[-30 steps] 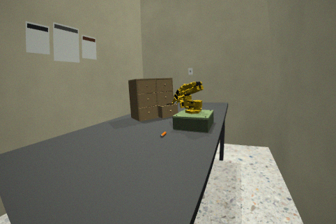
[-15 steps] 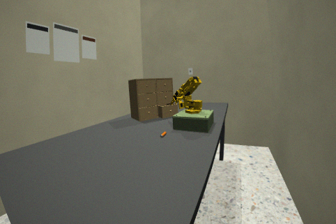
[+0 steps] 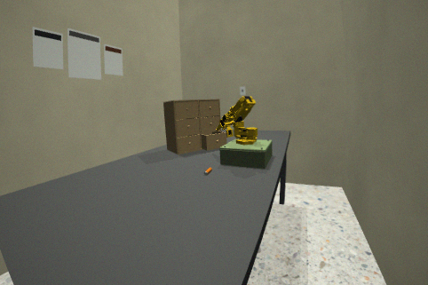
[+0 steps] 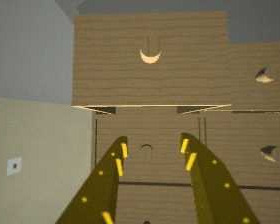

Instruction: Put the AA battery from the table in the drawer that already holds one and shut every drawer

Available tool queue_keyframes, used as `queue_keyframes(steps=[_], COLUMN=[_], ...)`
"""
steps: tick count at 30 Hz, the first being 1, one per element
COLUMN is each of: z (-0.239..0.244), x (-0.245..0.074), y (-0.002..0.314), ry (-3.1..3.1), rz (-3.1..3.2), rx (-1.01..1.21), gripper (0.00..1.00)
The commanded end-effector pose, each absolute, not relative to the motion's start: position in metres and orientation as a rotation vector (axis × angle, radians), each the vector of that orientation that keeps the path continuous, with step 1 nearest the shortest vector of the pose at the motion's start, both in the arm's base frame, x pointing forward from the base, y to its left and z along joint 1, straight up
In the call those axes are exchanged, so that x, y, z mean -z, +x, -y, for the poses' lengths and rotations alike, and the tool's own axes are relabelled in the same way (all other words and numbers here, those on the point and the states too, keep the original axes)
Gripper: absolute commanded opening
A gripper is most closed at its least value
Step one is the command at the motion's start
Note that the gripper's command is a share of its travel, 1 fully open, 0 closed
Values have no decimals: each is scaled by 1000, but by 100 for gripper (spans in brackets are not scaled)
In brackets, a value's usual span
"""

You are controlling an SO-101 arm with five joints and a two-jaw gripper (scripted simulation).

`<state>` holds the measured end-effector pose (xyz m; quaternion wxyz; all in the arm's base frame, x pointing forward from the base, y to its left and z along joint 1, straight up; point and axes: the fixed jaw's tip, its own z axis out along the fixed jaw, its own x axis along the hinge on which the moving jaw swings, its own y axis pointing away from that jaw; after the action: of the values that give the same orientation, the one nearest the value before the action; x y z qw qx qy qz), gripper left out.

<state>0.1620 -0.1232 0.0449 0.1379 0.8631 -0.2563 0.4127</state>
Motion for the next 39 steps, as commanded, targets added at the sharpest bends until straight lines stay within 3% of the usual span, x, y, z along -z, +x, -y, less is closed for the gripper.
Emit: queue_keyframes(steps=[1, 13, 39], z=[126, 125, 122], x=[-41, -9, 1], y=[166, 165, 160], ry=[2491, 2529, 2574], rz=[743, 755, 768], rx=[-1203, -1147, -1080], gripper=[21, 21, 21])
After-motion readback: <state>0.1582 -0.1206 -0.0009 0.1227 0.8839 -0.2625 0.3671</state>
